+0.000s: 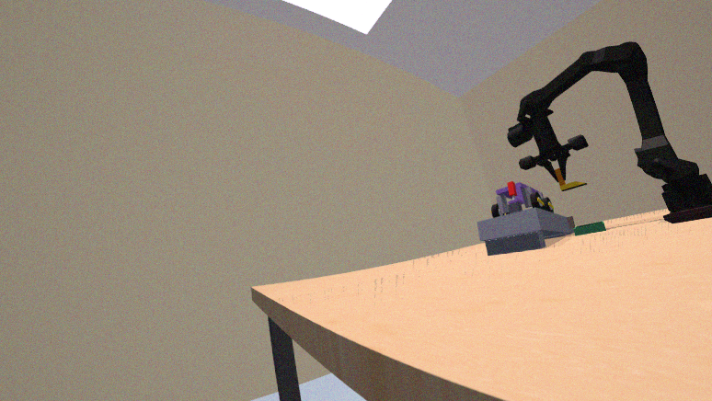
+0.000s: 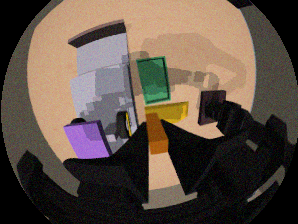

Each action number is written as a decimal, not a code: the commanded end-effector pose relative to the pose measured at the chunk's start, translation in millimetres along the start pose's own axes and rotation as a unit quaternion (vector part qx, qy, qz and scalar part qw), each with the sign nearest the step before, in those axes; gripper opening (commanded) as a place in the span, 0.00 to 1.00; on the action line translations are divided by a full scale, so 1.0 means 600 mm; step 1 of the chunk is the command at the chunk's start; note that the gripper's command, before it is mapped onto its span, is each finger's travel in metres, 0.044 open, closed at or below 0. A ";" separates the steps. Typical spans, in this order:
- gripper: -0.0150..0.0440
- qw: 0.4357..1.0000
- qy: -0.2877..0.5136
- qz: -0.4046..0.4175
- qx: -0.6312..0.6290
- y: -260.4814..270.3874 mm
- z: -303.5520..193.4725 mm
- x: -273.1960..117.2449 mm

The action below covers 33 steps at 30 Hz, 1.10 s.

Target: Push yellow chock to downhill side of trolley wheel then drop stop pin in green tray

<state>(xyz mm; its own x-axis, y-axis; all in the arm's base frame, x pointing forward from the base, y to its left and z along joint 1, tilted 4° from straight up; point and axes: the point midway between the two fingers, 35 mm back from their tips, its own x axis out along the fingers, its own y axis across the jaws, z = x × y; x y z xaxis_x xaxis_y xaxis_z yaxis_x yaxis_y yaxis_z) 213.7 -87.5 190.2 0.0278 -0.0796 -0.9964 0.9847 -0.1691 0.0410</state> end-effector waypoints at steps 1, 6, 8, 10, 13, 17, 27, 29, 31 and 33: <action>0.25 1.000 0.000 0.006 -0.001 0.007 0.027 -0.001; 0.25 1.000 -0.001 0.006 -0.001 0.013 0.056 0.001; 0.25 1.000 -0.001 0.006 -0.001 0.017 0.069 0.001; 0.25 1.000 -0.002 0.006 -0.001 0.020 0.082 0.001; 0.25 1.000 -0.002 0.006 -0.001 0.025 0.101 0.001; 0.25 1.000 -0.003 0.006 -0.001 0.031 0.124 0.000; 0.25 0.992 0.006 0.002 0.125 0.033 0.129 0.000; 0.25 0.987 0.009 0.000 0.160 0.033 0.129 0.000; 0.25 0.981 0.011 -0.001 0.195 0.033 0.129 0.000; 0.25 0.973 0.013 -0.002 0.230 0.033 0.130 0.000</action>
<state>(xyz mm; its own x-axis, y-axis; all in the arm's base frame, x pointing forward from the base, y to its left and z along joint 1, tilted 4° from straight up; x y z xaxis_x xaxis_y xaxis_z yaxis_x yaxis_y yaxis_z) 219.4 -166.3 194.8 0.0280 -0.0616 -0.9977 0.8715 -0.4874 0.0546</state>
